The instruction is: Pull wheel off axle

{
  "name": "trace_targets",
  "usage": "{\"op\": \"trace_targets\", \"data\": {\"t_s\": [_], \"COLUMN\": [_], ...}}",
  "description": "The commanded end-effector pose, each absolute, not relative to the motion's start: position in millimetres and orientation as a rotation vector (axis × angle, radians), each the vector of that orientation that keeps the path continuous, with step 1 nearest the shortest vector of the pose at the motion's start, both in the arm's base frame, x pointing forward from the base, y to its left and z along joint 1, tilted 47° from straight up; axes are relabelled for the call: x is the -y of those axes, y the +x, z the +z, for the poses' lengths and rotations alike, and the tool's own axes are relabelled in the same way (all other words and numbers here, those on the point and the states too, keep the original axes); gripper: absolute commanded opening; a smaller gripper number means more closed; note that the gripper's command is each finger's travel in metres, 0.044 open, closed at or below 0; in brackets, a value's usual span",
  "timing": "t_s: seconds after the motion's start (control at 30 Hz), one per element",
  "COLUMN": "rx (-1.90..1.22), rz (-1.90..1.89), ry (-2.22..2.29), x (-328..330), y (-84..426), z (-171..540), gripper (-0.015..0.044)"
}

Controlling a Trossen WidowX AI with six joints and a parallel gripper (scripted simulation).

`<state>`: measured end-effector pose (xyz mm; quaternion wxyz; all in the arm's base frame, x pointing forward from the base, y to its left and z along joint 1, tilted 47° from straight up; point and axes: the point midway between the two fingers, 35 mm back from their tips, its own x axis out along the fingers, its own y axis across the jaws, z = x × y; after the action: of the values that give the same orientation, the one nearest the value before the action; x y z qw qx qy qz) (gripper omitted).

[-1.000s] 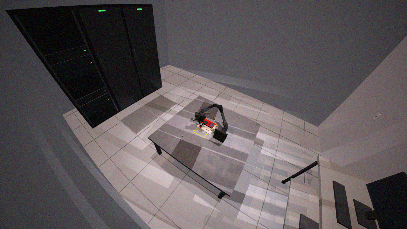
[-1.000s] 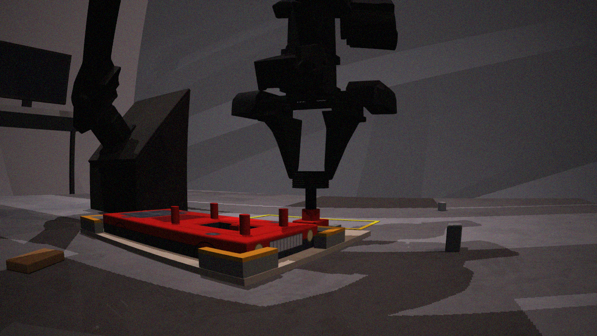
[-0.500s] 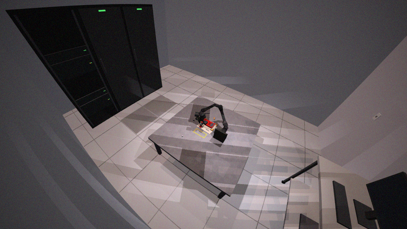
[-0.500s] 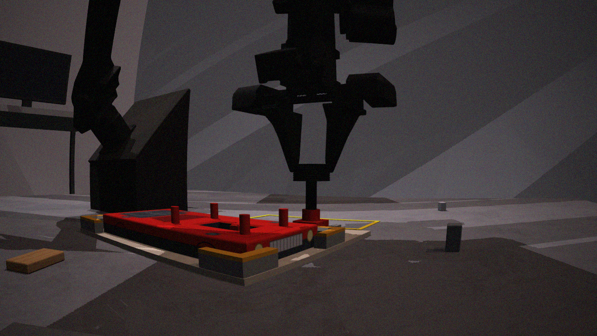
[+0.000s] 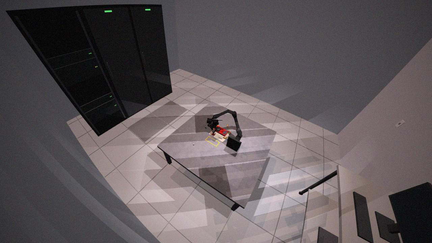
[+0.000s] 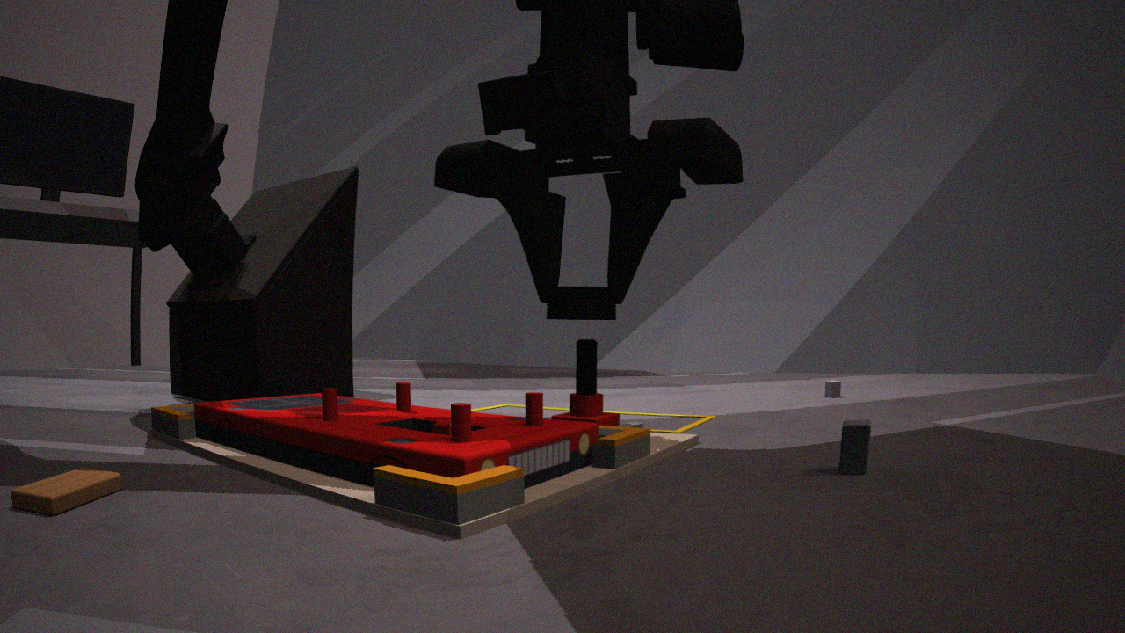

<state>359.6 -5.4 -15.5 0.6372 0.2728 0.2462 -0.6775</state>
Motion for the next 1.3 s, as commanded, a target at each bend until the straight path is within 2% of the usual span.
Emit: {"op": "trace_targets", "data": {"t_s": [0.0,0.17,0.73,1.27], "rx": [-0.562,-0.563,-0.568,-0.568], "rz": [-1.535,-1.537,-1.534,-1.533], "ry": [0.636,0.626,0.640,0.641], "x": [-11,-11,-91,-62], "y": [361,358,312,312], "z": [-1,-6,-74,-104], "gripper": [0.0000,0.0000,0.0000,0.0000]}}
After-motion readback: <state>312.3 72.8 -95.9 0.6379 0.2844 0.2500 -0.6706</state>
